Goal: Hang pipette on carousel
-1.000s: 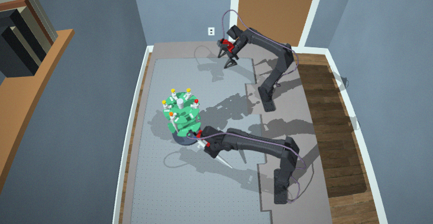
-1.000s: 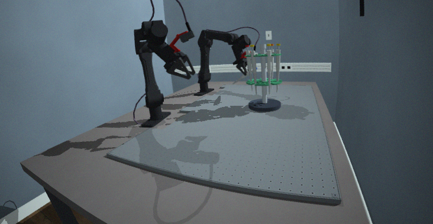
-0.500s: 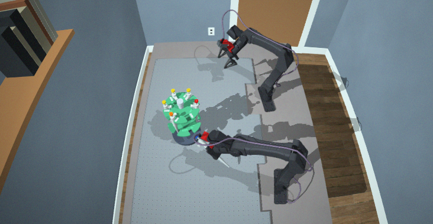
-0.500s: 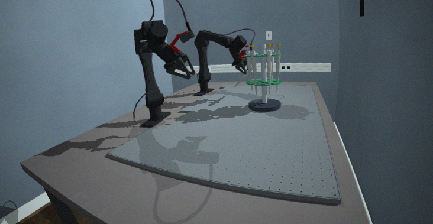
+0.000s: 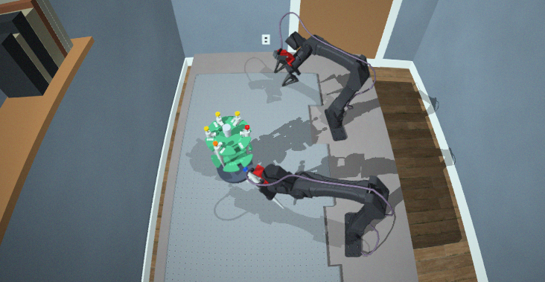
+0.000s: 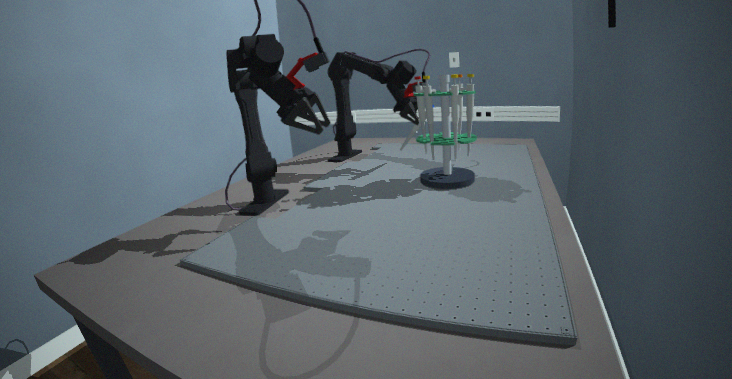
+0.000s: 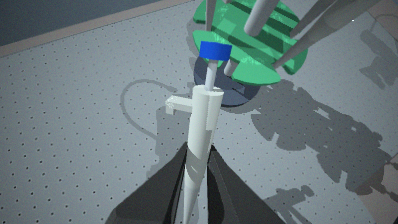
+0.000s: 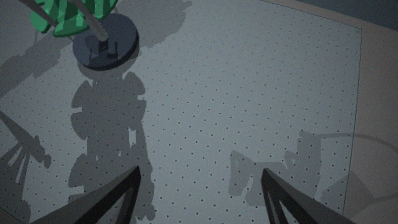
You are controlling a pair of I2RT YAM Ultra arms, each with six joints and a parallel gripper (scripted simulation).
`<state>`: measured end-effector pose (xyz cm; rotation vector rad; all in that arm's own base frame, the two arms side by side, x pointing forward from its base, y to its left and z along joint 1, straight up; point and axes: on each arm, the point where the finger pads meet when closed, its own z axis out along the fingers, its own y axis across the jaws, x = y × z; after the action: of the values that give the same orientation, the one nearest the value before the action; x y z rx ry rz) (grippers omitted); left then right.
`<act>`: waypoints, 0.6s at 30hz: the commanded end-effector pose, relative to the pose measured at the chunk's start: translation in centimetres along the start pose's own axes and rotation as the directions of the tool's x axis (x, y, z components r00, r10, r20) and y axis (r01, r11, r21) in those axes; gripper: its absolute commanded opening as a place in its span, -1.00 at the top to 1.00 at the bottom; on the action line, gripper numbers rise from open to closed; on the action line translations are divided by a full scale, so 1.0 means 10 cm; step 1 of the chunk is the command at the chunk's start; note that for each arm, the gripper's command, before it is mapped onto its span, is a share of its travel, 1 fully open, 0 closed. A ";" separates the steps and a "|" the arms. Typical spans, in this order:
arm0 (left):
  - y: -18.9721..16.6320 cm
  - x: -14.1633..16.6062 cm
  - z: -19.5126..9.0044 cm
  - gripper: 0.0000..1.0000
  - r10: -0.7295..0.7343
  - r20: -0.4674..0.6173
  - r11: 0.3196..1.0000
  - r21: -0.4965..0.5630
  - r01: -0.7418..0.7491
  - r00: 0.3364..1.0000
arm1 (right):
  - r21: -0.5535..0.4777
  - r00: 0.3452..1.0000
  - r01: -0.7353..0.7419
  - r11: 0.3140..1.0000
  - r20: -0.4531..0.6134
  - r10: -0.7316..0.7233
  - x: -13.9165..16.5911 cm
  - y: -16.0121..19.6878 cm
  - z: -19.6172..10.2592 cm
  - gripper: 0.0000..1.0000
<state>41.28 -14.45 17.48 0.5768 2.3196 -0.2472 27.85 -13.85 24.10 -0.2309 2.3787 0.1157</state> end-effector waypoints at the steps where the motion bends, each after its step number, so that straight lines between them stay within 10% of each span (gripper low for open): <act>1: 0.05 -0.33 -0.17 0.77 -0.001 0.190 1.000 -0.010 0.003 0.982 | 0.015 0.999 0.022 1.000 0.037 -0.022 -0.11 -0.04 -0.06 -1.00; 18: 0.04 -0.58 -0.25 0.77 0.012 0.331 1.000 -0.011 -0.009 0.944 | 0.015 0.999 0.022 1.000 0.037 -0.022 -0.11 -0.04 -0.06 -1.00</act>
<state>42.46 -14.89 19.84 0.5190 2.0990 -0.2934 27.85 -13.85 24.10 -0.2309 2.3787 0.1157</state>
